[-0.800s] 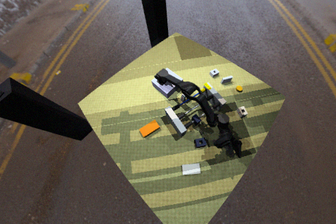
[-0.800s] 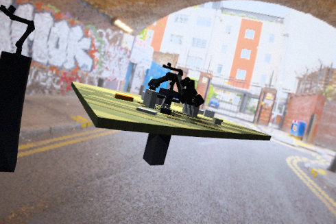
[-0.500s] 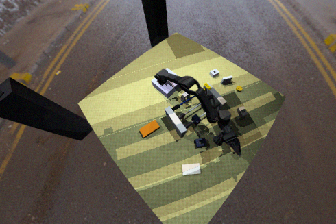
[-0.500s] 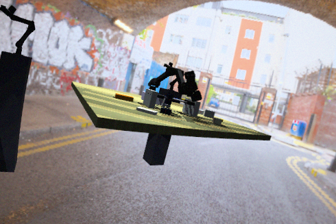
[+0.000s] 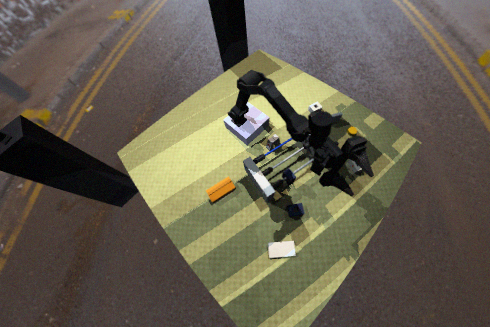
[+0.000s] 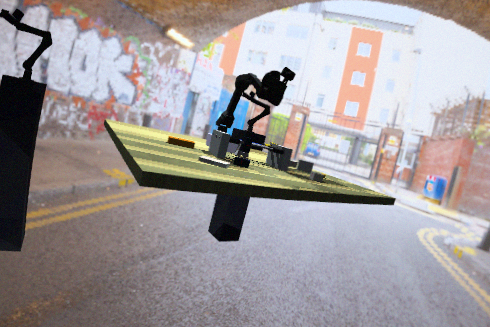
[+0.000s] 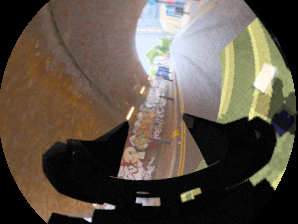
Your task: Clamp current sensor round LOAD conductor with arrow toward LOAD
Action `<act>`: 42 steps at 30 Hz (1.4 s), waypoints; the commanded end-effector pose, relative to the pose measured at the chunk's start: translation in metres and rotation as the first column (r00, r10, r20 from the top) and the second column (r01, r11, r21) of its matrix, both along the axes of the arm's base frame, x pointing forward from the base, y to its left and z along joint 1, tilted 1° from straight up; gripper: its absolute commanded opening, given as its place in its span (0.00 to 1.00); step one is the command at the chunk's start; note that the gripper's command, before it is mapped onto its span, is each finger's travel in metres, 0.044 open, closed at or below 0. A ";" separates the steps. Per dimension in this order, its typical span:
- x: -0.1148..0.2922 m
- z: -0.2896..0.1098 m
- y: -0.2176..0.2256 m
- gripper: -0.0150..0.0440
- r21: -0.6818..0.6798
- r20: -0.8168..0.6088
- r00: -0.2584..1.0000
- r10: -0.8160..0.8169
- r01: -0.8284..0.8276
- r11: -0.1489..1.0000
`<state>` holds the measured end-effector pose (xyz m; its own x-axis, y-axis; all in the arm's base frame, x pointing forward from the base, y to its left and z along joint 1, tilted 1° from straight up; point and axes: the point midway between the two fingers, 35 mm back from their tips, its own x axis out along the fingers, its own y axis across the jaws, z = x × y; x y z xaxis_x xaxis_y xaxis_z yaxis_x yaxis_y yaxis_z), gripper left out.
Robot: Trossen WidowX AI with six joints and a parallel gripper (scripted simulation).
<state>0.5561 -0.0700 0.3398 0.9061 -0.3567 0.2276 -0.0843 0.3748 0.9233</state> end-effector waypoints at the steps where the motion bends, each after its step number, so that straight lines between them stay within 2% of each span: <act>1: -0.048 0.020 0.017 1.00 -0.234 -0.123 0.992 0.012 -0.041 0.971; 6: -0.104 0.028 0.033 1.00 -0.472 -0.231 0.973 -0.001 -0.111 0.875; 12: -0.172 0.017 0.052 1.00 -0.707 -0.321 0.946 -0.037 -0.214 0.674; 18: -0.234 -0.012 0.068 1.00 -0.860 -0.366 0.927 -0.080 -0.305 0.408; 20: -0.240 -0.017 0.070 1.00 -0.872 -0.369 0.926 -0.084 -0.313 0.375; 28: -0.240 -0.017 0.070 1.00 -0.872 -0.369 0.926 -0.084 -0.313 0.375; 31: -0.231 -0.034 0.085 1.00 -0.834 -0.463 0.885 -0.043 -0.418 0.361; 36: -0.220 -0.092 0.139 1.00 -0.641 -0.740 0.671 0.050 -0.725 0.252; 42: -0.247 -0.157 0.193 1.00 -0.299 -0.954 0.300 0.016 -0.953 0.041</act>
<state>0.3338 0.0785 0.2341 0.8623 0.1959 -0.4669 -0.2181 0.9759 0.0067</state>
